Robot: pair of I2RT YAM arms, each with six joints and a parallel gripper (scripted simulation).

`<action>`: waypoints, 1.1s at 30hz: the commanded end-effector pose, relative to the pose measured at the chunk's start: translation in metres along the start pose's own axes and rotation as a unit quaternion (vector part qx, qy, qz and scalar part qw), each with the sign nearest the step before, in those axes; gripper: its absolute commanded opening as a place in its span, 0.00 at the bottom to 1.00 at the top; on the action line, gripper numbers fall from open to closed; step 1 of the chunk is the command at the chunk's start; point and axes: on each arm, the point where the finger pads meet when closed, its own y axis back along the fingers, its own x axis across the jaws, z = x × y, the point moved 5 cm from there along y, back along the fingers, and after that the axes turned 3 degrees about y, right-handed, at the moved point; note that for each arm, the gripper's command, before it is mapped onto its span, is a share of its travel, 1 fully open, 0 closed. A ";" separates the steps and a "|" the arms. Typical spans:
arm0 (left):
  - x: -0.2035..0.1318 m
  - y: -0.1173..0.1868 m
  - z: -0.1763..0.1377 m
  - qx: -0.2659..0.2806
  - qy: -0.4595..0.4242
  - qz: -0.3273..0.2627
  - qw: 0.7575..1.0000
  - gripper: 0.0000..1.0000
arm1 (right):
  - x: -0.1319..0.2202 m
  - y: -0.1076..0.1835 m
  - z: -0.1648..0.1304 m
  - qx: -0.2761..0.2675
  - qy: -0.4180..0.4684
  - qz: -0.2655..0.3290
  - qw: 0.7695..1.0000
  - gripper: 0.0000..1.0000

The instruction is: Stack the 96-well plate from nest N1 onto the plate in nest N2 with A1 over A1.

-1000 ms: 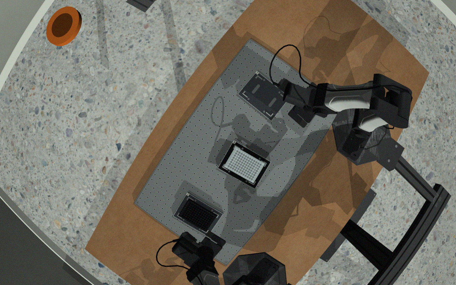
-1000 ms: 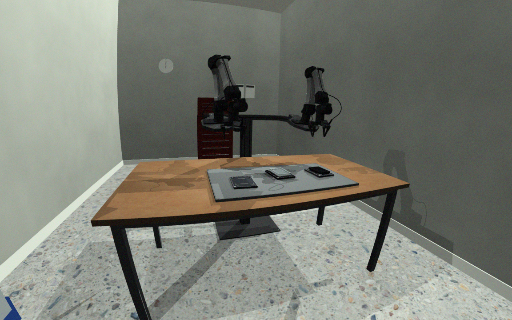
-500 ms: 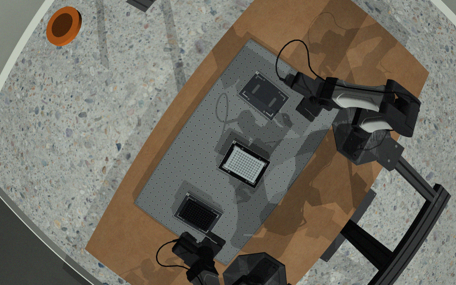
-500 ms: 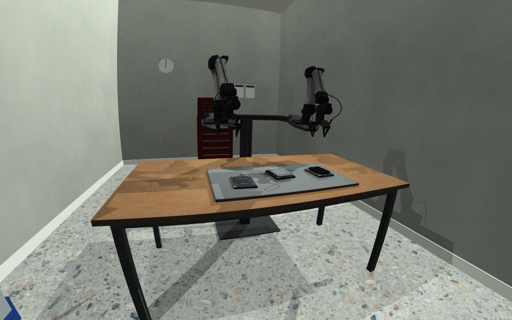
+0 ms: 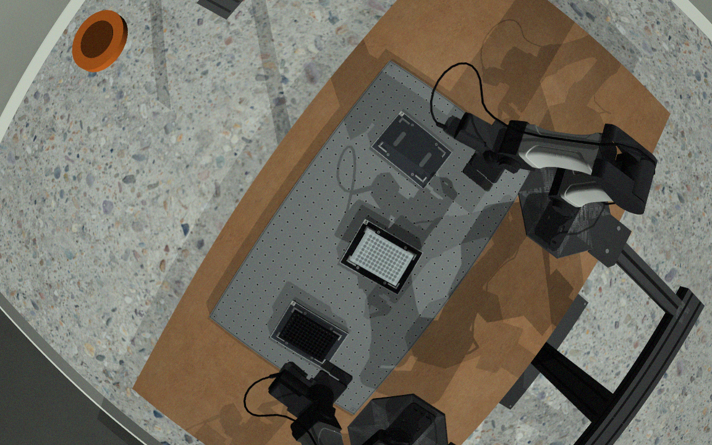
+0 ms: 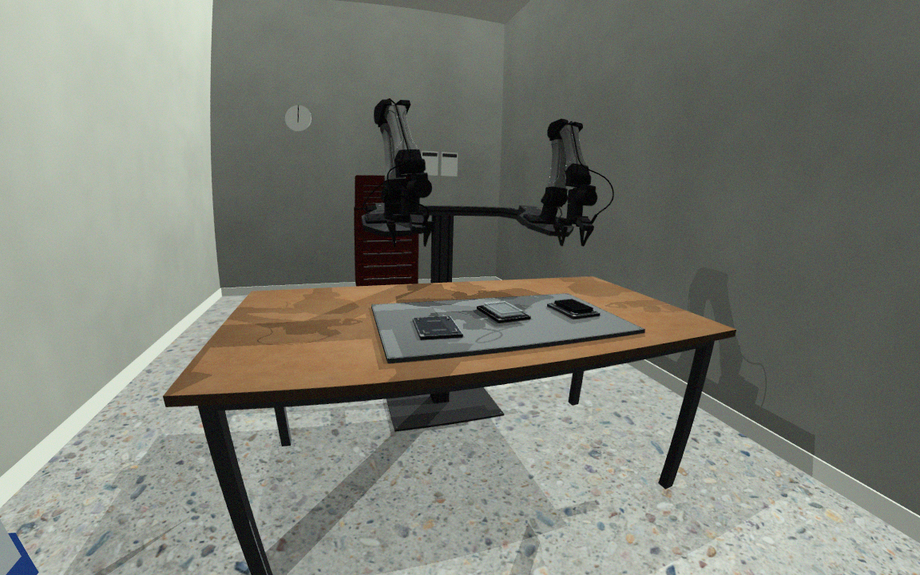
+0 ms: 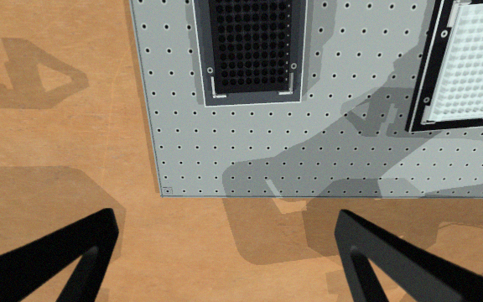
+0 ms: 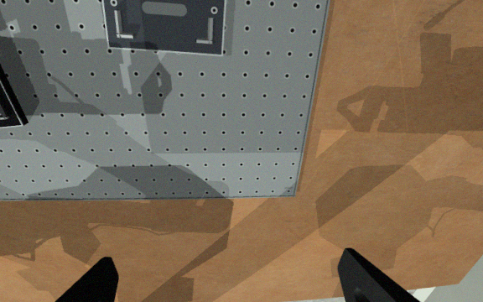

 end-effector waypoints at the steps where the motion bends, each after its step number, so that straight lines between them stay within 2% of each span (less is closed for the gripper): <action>1: 0.001 0.001 0.001 -0.001 0.002 0.001 1.000 1.00 | 0.000 -0.001 -0.008 0.010 0.003 0.005 1.000 1.00; 28: 0.001 0.001 0.001 -0.001 0.002 0.001 1.000 1.00 | 0.000 -0.001 -0.008 0.010 0.003 0.005 1.000 1.00; 31: -0.015 -0.005 0.007 -0.008 0.050 0.002 0.999 1.00 | 0.000 -0.001 -0.008 0.010 0.003 0.005 1.000 1.00; 33: -0.025 -0.008 0.009 -0.009 0.051 0.001 0.999 1.00 | 0.000 -0.001 -0.008 0.010 0.003 0.005 1.000 1.00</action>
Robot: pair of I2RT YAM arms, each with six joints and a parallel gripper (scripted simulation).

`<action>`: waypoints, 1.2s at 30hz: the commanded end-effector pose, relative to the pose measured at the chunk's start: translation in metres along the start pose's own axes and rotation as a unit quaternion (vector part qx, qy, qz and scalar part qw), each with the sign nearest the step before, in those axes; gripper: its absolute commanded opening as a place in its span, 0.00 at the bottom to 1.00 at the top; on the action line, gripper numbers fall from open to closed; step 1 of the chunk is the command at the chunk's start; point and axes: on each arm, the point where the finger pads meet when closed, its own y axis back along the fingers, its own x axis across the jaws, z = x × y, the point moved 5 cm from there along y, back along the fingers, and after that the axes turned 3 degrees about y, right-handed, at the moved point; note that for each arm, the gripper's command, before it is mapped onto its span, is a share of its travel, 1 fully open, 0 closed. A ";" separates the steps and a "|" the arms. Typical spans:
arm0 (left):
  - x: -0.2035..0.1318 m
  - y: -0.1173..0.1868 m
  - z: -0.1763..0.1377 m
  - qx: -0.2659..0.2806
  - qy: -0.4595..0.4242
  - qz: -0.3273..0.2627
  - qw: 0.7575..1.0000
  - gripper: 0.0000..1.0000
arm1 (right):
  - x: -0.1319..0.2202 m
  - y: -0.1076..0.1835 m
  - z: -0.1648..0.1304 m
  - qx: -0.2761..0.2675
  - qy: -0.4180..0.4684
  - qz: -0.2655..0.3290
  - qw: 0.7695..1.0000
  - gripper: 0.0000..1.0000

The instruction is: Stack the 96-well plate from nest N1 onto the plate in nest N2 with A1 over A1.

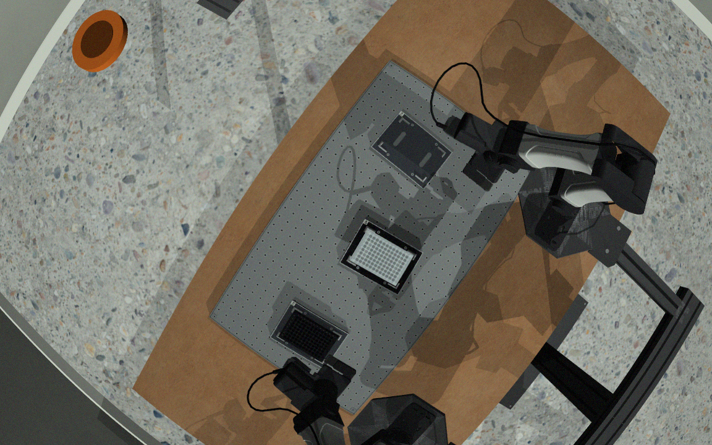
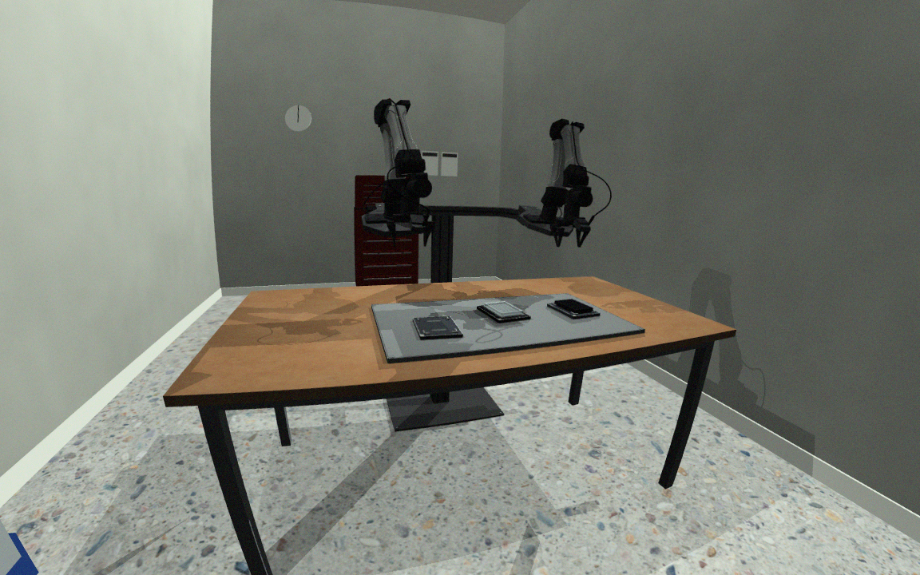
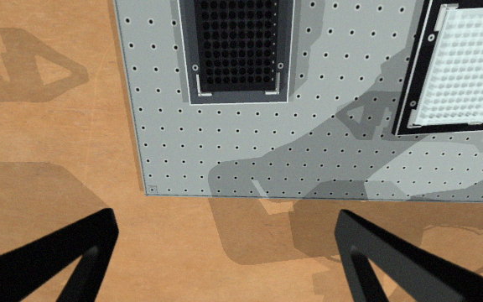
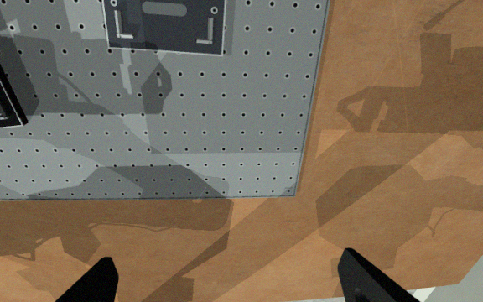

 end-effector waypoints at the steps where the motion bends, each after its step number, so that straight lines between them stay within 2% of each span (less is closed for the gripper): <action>1: -0.015 -0.006 0.010 -0.012 0.036 0.005 0.999 1.00 | 0.000 -0.001 -0.008 0.010 0.003 0.004 1.000 1.00; 36: -0.160 -0.071 0.014 -0.009 0.035 0.004 0.999 1.00 | 0.000 -0.001 -0.008 0.010 0.003 0.004 1.000 1.00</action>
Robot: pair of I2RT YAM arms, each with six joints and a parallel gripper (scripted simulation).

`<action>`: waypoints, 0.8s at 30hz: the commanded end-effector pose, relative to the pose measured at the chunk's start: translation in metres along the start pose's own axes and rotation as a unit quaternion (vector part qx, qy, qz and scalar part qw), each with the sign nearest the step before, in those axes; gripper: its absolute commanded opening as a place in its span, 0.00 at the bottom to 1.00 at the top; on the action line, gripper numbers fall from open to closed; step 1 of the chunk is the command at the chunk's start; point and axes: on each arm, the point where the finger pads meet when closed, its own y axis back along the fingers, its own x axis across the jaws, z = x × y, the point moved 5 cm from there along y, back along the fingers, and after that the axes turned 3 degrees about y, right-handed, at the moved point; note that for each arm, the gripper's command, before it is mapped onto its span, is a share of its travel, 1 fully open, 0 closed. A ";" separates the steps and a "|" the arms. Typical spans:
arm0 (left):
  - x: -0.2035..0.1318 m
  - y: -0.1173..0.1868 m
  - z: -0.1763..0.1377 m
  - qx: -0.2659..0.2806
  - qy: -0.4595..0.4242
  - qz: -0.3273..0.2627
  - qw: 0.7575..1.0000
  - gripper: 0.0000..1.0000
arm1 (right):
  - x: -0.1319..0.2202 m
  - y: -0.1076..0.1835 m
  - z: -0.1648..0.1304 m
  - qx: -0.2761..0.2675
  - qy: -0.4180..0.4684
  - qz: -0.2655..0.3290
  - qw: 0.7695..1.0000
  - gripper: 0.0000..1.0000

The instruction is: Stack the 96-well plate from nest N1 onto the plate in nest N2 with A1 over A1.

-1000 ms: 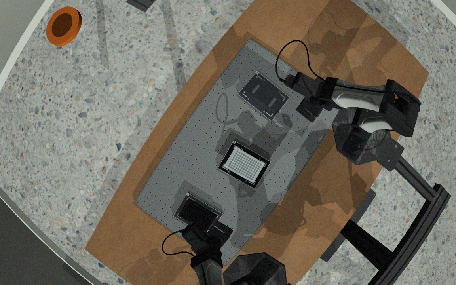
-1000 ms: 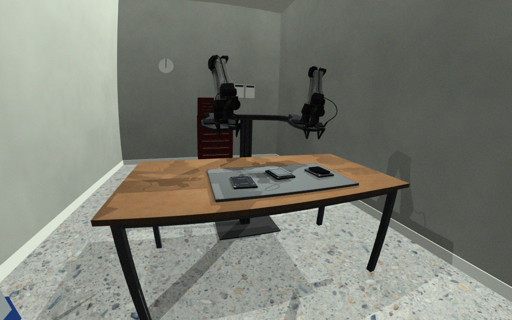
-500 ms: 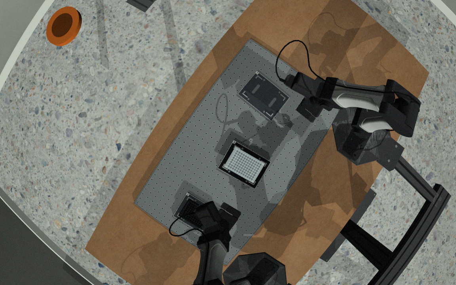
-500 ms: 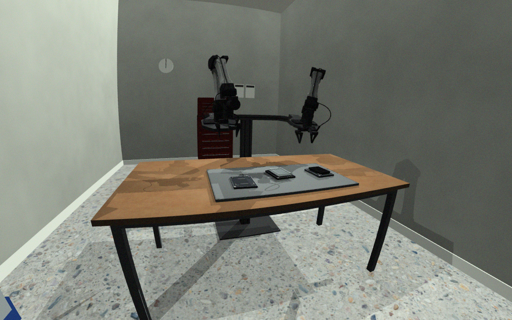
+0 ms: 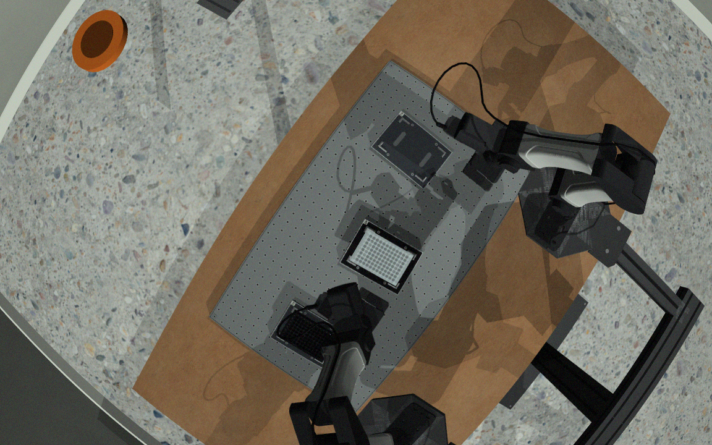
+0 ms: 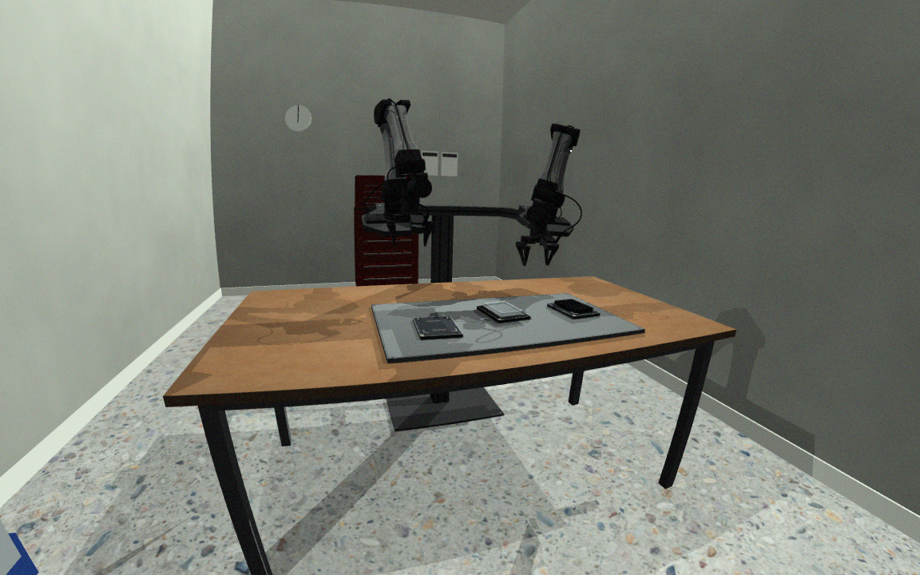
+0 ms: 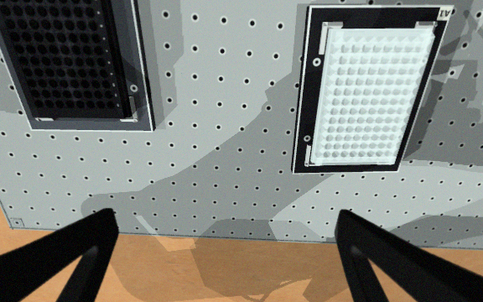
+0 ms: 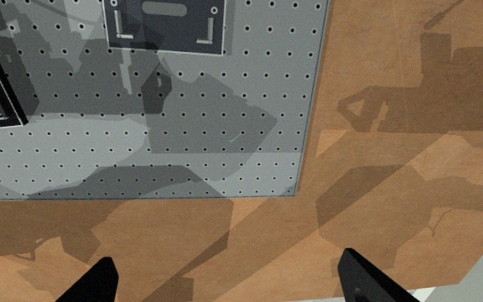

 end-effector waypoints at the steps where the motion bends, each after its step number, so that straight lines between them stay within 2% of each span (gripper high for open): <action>1: -0.017 -0.009 0.002 -0.008 0.014 0.003 1.000 1.00 | 0.000 -0.001 -0.008 0.010 0.003 0.004 1.000 1.00; 6: -0.028 -0.016 -0.001 0.000 0.011 0.011 1.000 1.00 | 0.000 -0.001 -0.008 0.010 0.003 0.004 1.000 1.00; 21: -0.096 -0.047 -0.002 0.000 0.009 0.013 1.000 1.00 | 0.000 -0.001 -0.008 0.010 0.003 0.004 1.000 1.00; 24: -0.101 -0.049 -0.002 0.000 0.009 0.013 1.000 1.00 | 0.000 -0.001 -0.008 0.010 0.003 0.004 1.000 1.00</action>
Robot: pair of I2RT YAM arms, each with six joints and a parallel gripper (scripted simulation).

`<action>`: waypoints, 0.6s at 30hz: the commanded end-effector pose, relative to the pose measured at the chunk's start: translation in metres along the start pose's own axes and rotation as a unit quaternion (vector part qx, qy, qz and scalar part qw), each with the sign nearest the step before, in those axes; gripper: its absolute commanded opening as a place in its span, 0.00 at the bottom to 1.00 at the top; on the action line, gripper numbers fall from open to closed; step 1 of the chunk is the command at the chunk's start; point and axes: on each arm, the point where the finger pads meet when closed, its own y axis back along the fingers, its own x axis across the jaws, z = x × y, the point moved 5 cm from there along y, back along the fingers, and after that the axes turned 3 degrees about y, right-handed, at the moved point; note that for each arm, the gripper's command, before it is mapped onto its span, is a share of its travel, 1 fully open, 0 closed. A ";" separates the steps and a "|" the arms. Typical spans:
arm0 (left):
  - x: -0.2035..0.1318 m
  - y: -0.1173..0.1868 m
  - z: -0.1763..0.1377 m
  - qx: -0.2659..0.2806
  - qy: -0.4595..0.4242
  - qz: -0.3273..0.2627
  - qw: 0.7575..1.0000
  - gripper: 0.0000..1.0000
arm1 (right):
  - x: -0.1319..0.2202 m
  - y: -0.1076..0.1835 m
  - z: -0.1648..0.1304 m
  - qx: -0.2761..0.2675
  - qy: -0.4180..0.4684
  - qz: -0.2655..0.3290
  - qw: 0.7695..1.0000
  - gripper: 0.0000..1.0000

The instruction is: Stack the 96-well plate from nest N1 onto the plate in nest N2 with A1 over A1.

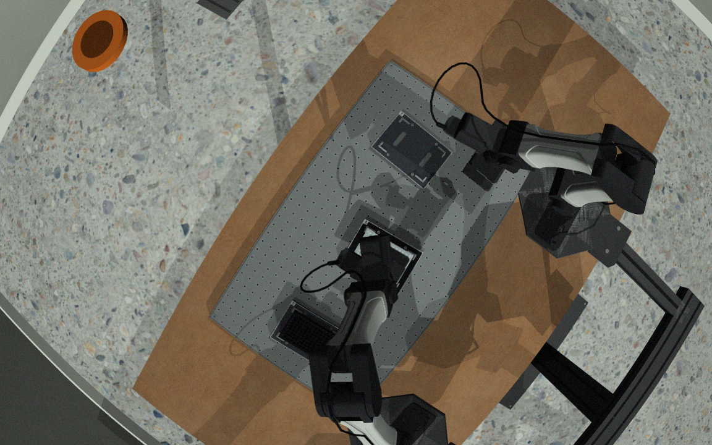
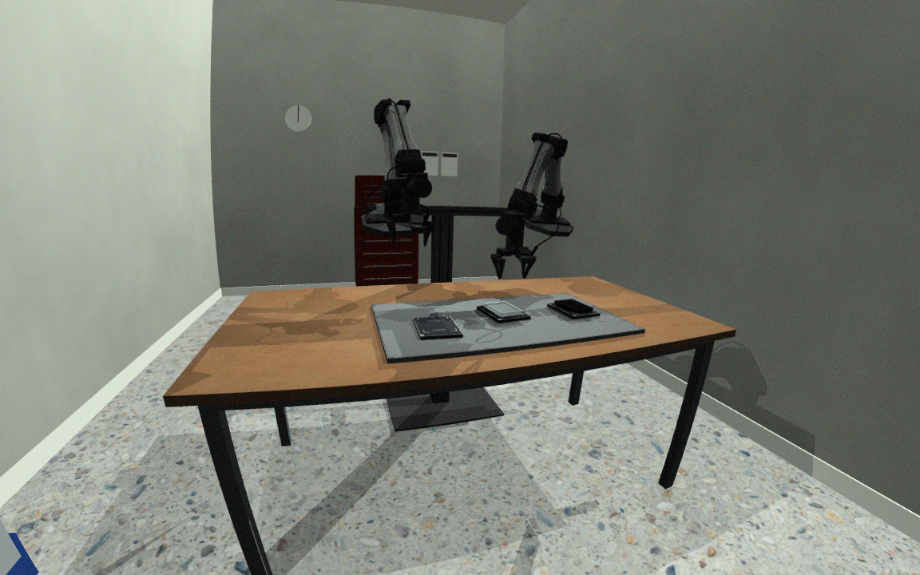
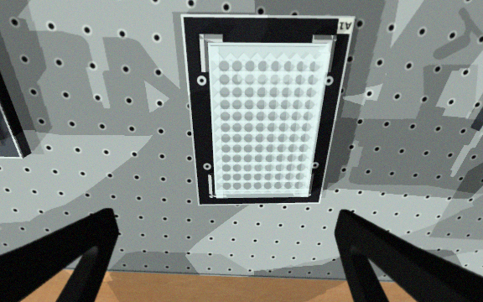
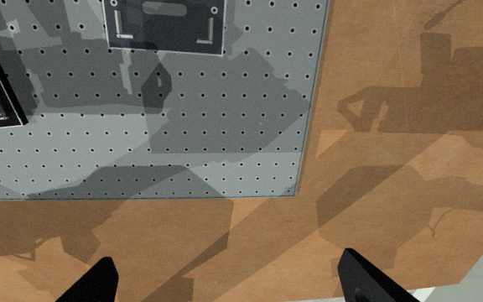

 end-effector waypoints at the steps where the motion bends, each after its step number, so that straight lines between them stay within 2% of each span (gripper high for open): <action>1: -0.008 -0.010 -0.006 0.006 0.001 0.018 1.000 1.00 | 0.000 -0.001 -0.008 0.010 0.003 0.004 1.000 1.00; 6: -0.030 -0.021 -0.006 0.006 0.001 0.018 1.000 1.00 | 0.000 -0.001 -0.008 0.010 0.003 0.004 1.000 1.00; 18: -0.024 -0.024 -0.002 0.008 0.009 0.020 1.000 1.00 | 0.000 -0.001 -0.008 0.010 0.003 0.004 1.000 1.00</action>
